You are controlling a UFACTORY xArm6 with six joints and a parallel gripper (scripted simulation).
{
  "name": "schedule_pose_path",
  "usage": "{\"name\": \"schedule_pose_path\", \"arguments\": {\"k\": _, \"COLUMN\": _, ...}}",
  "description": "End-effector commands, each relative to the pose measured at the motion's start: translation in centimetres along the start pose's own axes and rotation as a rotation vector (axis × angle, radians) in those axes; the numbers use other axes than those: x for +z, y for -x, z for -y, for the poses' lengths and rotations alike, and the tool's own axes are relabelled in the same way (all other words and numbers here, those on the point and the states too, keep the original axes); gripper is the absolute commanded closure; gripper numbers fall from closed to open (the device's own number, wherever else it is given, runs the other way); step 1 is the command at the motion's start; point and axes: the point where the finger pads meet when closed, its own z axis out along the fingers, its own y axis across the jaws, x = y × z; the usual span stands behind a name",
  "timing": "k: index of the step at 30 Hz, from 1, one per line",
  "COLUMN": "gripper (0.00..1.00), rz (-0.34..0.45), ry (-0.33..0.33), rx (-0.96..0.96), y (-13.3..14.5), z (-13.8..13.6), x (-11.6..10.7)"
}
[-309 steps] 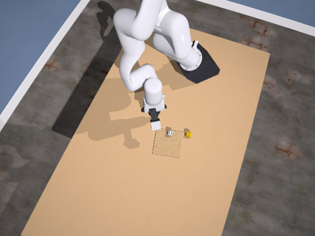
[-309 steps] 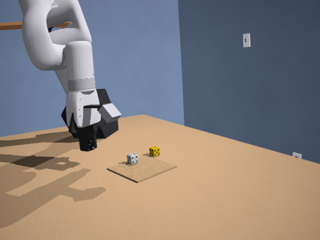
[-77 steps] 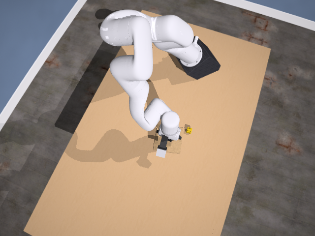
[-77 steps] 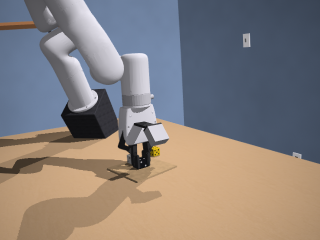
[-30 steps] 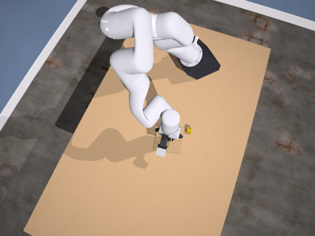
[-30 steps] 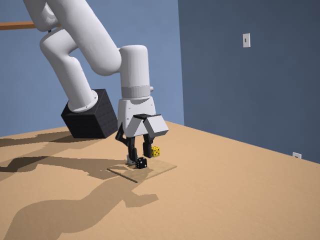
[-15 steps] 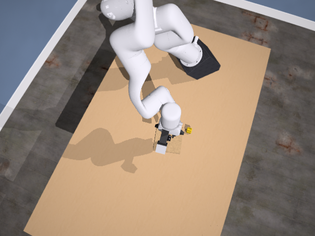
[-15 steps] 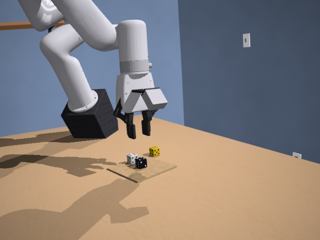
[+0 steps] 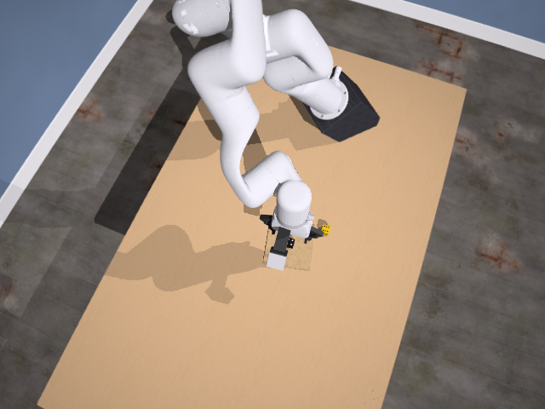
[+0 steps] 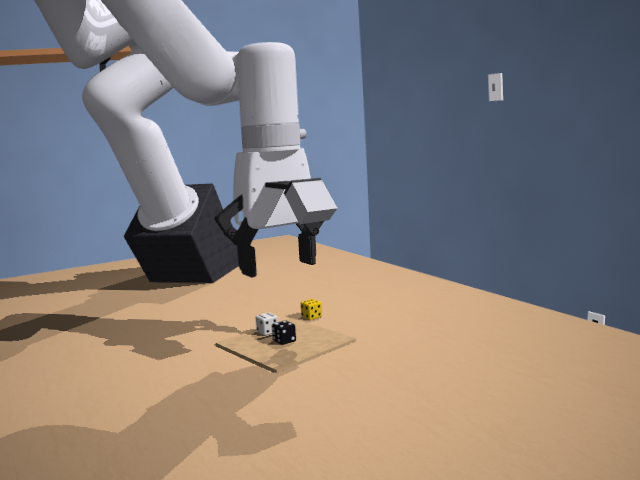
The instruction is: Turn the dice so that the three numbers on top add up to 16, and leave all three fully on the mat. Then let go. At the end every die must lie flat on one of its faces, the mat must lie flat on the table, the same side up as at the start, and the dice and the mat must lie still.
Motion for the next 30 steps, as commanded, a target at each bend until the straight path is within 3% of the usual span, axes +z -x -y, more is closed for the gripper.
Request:
{"name": "schedule_pose_path", "arguments": {"k": 1, "gripper": 0.0, "rz": -0.003, "ry": -0.001, "rx": 0.001, "y": -0.1, "z": 0.0, "x": -0.1}}
{"name": "schedule_pose_path", "arguments": {"k": 13, "gripper": 0.0, "rz": -0.003, "ry": -0.001, "rx": -0.044, "y": 0.0, "z": 0.3, "x": 0.0}}
{"name": "schedule_pose_path", "arguments": {"k": 30, "gripper": 0.0, "rz": 0.001, "ry": -0.003, "rx": -0.744, "y": 3.0, "z": 4.8, "x": 0.7}}
